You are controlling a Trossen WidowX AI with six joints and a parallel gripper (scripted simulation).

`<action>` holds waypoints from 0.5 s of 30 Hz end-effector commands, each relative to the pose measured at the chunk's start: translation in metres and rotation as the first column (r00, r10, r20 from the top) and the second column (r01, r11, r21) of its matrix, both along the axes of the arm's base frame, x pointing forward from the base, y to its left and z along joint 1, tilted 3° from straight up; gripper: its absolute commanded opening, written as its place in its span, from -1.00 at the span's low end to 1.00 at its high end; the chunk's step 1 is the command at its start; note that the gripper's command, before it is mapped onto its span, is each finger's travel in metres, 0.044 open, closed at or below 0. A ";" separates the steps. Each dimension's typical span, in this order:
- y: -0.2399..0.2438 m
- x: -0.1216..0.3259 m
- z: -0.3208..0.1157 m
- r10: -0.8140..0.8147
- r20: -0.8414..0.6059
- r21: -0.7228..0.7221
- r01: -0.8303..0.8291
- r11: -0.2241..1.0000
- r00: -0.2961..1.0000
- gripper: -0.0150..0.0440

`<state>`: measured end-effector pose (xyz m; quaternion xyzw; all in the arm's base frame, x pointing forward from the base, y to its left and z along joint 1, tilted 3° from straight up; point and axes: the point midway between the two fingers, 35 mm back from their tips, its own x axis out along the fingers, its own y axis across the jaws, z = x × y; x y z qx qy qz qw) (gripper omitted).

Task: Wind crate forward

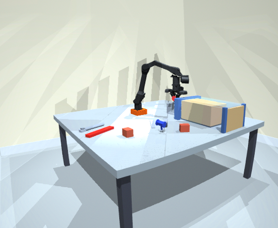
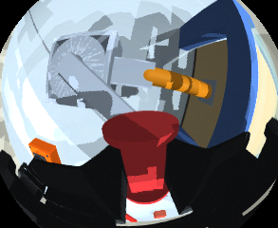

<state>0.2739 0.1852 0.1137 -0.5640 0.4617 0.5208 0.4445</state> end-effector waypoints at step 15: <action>0.031 0.016 0.000 0.002 0.020 0.022 -0.003 1.000 1.000 -0.49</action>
